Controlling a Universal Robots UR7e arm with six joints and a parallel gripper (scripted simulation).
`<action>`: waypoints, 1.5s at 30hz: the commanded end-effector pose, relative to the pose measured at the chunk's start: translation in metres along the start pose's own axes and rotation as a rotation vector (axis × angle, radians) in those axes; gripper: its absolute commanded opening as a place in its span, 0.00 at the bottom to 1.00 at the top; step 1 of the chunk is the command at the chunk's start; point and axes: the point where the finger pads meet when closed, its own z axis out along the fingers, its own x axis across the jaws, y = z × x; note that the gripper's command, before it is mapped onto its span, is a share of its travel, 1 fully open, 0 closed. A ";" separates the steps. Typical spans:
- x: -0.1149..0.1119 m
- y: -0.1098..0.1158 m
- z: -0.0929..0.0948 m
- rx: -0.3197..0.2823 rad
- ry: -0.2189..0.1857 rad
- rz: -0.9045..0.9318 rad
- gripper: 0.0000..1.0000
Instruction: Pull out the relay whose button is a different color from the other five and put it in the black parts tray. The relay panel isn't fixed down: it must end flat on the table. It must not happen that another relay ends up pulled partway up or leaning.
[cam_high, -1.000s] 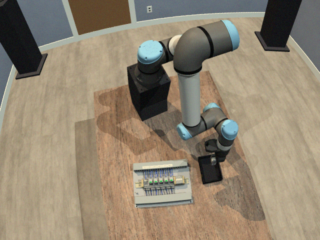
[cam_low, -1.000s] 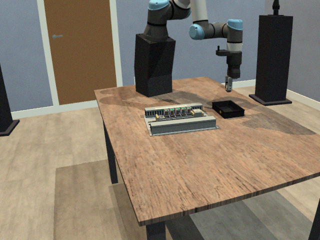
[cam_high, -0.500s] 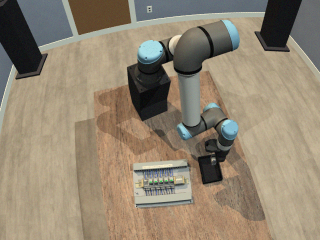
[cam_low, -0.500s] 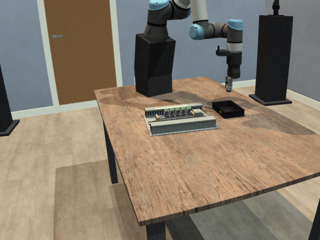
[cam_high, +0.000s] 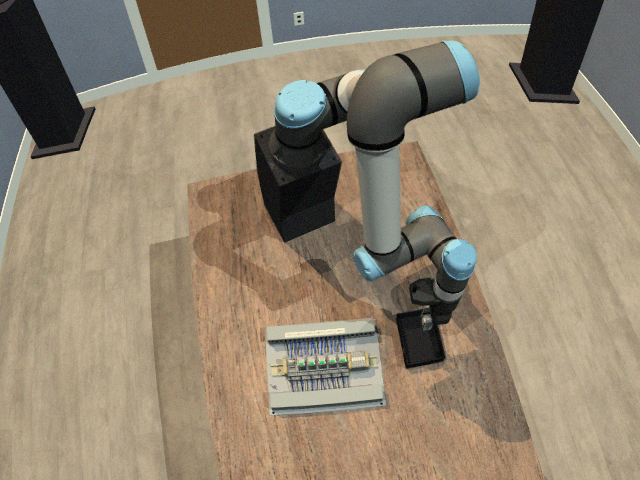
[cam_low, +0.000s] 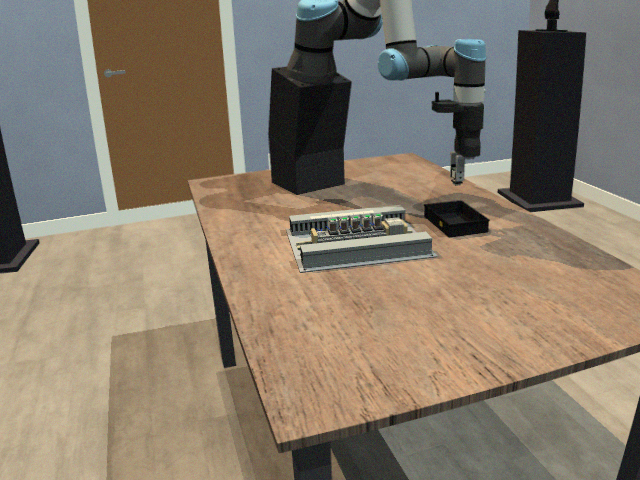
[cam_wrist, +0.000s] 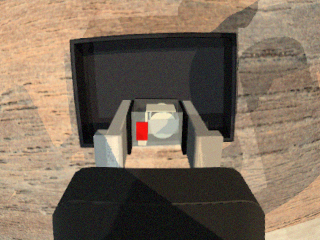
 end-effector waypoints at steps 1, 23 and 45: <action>-0.001 0.000 0.002 -0.001 -0.001 0.000 0.00; -0.001 0.000 0.034 -0.001 -0.001 0.000 0.00; -0.001 0.001 0.079 -0.001 -0.001 0.000 0.00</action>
